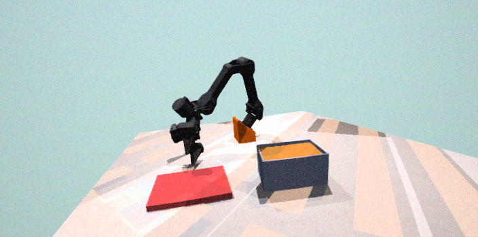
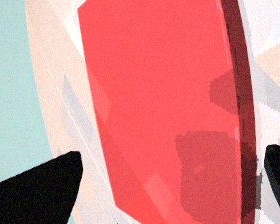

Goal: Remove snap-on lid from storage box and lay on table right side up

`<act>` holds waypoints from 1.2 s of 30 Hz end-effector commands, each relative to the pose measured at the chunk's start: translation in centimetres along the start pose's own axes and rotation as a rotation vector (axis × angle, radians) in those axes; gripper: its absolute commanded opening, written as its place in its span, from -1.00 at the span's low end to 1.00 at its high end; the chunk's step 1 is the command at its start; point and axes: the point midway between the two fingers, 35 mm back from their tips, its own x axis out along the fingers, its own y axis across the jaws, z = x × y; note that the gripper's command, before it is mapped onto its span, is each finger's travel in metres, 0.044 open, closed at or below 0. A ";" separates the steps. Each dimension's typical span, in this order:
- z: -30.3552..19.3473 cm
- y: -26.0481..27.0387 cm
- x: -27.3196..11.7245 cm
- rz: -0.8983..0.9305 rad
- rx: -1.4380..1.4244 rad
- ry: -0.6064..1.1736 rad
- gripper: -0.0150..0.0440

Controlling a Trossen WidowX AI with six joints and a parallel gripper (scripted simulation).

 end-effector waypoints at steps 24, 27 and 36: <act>0.1 -3.4 -4.4 0.002 -0.006 -0.005 1.00; 0.1 -3.8 -4.8 0.002 -0.006 -0.005 1.00; 0.2 -2.9 -5.6 0.001 -0.006 -0.006 1.00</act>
